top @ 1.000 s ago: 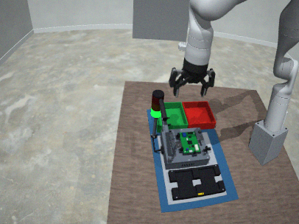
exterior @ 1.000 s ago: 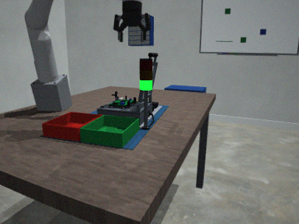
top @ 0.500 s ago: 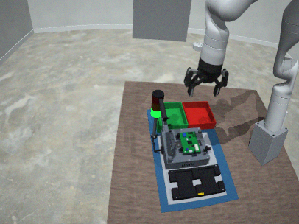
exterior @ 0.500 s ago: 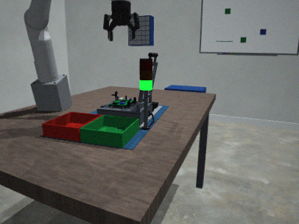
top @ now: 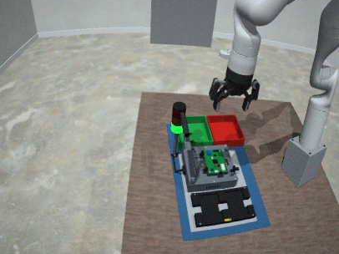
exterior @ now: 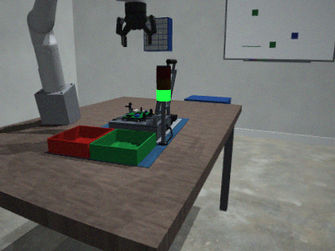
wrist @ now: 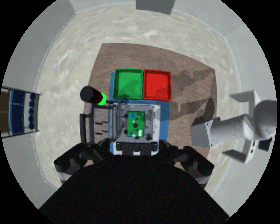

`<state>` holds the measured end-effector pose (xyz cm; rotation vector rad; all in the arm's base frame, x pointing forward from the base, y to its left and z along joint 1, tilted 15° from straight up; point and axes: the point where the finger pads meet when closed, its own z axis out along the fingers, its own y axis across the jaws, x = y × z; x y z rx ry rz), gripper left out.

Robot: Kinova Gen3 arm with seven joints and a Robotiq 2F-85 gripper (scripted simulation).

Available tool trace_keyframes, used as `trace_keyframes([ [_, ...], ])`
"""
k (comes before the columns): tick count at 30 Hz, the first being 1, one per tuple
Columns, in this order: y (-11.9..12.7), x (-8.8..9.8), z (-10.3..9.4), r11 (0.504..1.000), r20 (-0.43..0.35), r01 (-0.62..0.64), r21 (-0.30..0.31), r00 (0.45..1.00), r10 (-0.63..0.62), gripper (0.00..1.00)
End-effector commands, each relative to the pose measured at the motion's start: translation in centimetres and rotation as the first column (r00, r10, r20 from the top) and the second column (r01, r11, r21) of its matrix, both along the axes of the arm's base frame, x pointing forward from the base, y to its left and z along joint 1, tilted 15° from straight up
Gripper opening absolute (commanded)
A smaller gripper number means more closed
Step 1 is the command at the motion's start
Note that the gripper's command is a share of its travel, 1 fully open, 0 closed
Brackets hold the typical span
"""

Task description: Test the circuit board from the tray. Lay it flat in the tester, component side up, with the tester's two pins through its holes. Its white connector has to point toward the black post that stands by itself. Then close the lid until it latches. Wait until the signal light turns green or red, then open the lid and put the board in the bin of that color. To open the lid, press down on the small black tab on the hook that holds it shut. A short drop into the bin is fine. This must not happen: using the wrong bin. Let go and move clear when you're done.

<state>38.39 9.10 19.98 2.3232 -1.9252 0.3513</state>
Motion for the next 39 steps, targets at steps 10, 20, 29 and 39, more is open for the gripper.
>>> trace_keyframes([
  [10,-0.9,0.3,-3.2,1.000,-0.003,0.004,-0.004,1.000,-0.004,1.00],
  [20,-2.3,0.9,-9.0,1.000,-0.003,0.004,-0.004,1.000,-0.004,1.00],
  [29,-3.3,1.4,-13.2,1.000,-0.003,0.004,-0.004,1.000,-0.004,1.00],
  [39,-4.3,1.8,-17.4,1.000,-0.003,0.004,-0.004,1.000,-0.004,1.00],
])
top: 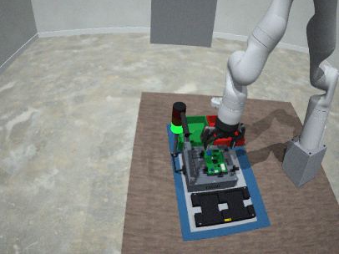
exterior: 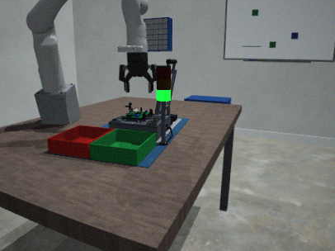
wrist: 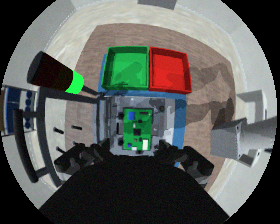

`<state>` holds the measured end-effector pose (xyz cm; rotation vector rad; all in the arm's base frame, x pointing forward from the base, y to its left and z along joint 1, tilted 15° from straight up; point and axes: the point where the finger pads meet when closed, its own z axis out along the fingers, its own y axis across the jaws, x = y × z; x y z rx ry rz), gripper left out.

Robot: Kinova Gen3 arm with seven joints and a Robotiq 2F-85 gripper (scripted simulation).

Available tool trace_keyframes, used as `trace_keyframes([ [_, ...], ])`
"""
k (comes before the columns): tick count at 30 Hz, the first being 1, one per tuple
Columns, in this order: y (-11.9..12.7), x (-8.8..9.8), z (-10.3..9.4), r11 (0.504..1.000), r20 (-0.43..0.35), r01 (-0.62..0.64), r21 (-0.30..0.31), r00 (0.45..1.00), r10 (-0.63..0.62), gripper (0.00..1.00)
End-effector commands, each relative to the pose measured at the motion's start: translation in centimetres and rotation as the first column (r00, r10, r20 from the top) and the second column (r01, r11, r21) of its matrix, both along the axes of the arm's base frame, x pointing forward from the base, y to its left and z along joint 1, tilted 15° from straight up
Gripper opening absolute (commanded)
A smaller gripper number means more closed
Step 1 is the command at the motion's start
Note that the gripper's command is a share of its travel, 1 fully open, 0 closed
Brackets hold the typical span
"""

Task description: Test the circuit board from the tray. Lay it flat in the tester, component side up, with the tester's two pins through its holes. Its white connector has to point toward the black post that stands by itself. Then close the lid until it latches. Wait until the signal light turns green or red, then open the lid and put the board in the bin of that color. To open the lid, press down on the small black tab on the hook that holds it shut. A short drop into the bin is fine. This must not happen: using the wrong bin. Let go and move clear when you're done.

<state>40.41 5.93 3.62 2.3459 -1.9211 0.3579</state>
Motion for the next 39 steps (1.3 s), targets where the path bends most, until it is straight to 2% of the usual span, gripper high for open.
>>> trace_keyframes([
  [1,-1.2,-0.1,-1.3,1.000,-0.014,0.017,-0.013,1.000,-0.017,1.00],
  [10,-1.4,0.0,-2.3,1.000,-0.014,0.017,-0.013,1.000,-0.017,1.00],
  [39,-1.5,0.0,-2.7,1.000,-0.014,0.017,-0.013,1.000,-0.017,1.00],
])
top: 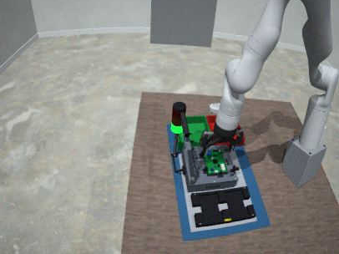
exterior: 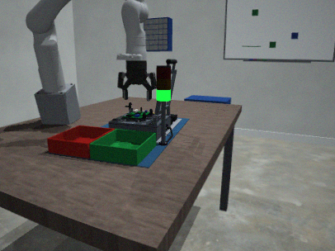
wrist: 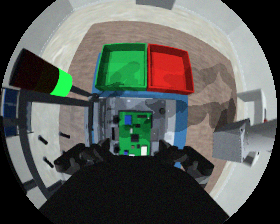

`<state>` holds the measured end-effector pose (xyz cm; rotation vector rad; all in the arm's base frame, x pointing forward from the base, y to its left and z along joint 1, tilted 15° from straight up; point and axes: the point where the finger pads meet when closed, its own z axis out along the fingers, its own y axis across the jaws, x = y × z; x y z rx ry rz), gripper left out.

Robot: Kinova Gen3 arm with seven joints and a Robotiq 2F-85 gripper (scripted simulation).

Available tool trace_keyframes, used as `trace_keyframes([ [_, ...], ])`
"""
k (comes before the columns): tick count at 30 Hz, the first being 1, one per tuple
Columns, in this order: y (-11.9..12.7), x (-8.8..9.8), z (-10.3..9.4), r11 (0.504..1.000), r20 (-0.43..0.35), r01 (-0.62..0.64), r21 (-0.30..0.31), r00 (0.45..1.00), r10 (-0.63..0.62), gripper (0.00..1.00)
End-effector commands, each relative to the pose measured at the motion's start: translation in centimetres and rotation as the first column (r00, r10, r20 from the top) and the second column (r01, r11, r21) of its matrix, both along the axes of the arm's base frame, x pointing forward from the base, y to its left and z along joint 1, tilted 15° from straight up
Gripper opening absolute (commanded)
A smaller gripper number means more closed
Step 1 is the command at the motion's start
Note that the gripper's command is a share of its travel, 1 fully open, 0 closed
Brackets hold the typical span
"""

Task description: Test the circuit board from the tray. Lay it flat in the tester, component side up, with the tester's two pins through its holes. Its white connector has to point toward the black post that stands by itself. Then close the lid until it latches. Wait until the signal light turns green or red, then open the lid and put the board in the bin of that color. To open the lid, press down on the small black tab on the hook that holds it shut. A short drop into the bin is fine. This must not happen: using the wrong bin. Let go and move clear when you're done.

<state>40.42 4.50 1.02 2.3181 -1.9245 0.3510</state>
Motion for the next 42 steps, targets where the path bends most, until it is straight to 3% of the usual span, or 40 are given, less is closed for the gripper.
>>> trace_keyframes([
  [1,-0.2,0.0,-0.4,1.000,-0.001,0.002,-0.001,1.000,-0.002,1.00],
  [14,-1.2,0.6,-4.8,1.000,-0.001,0.002,-0.001,1.000,-0.002,1.00],
  [40,-1.3,0.6,-5.4,1.000,-0.001,0.002,-0.001,1.000,-0.002,1.00],
  [41,-1.3,0.6,-5.4,1.000,-0.001,0.002,-0.001,1.000,-0.002,0.93],
  [42,-1.3,0.6,-5.4,1.000,-0.001,0.002,-0.001,1.000,-0.002,0.93],
])
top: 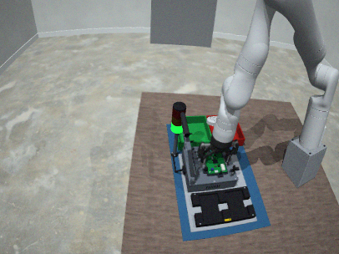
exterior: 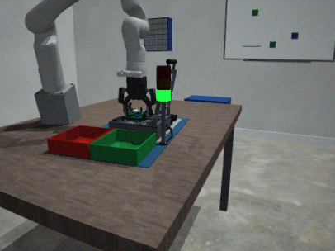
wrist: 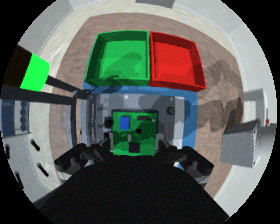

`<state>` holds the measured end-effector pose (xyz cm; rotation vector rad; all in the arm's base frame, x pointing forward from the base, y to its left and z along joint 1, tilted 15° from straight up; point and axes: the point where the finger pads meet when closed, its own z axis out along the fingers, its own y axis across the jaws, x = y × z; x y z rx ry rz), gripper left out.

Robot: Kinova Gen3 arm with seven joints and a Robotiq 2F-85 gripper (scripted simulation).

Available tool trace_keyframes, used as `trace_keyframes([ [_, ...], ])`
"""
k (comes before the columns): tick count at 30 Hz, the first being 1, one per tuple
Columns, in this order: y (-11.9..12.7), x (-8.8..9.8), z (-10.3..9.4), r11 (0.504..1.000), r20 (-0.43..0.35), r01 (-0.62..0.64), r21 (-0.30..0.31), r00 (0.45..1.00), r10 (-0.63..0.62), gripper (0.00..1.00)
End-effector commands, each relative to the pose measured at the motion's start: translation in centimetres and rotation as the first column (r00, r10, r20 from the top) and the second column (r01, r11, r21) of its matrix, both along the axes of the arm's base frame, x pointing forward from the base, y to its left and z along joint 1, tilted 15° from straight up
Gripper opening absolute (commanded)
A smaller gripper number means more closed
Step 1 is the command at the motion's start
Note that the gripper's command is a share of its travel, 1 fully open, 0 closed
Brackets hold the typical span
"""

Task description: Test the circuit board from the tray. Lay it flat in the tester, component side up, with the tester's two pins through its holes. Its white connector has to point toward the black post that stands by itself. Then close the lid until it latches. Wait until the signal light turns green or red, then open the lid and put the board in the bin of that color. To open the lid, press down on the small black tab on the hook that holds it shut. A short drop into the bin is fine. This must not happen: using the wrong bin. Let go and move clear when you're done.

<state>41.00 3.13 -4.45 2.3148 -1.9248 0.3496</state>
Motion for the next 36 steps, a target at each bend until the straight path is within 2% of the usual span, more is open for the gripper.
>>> trace_keyframes([
  [1,0.04,0.04,0.05,1.000,0.001,0.000,0.001,1.000,0.000,0.93],
  [12,0.04,0.04,0.05,1.000,0.001,0.000,0.001,1.000,0.000,0.93],
  [13,0.04,0.04,0.05,1.000,0.001,0.000,0.001,1.000,0.000,0.87],
  [36,0.11,0.01,0.34,1.000,0.001,0.000,0.001,1.000,0.000,0.87],
])
